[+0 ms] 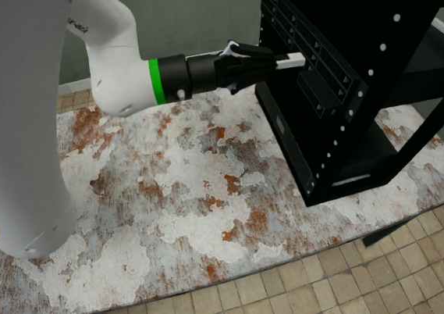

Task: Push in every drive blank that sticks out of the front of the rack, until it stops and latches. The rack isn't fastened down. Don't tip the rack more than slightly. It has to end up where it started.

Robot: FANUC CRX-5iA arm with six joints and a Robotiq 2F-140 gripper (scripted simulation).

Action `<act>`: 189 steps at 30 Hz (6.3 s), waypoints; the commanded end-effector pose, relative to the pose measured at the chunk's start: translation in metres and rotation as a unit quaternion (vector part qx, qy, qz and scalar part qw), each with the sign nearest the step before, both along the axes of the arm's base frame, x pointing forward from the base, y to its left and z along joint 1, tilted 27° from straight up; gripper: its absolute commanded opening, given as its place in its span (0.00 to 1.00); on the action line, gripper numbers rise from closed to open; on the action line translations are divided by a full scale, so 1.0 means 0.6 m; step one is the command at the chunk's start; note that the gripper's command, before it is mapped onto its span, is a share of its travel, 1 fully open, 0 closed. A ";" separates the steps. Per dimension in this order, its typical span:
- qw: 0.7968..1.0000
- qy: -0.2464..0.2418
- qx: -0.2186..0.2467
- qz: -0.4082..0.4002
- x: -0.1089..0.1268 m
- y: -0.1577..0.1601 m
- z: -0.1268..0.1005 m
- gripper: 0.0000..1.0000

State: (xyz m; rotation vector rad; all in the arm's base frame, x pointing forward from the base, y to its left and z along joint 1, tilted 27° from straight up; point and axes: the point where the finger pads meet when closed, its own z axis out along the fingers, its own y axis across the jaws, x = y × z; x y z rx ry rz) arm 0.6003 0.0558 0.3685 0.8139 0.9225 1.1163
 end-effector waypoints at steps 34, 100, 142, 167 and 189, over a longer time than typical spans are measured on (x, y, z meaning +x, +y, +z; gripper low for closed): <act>1.000 -0.001 0.000 0.000 -0.125 0.012 -0.054 0.10; 1.000 -0.001 0.000 0.000 -0.070 0.017 0.020 0.10; 1.000 -0.001 0.000 0.000 -0.038 0.014 0.035 0.10; 1.000 -0.001 0.000 0.000 -0.034 0.013 0.037 0.10; 1.000 -0.001 0.000 0.000 -0.025 0.013 0.040 0.10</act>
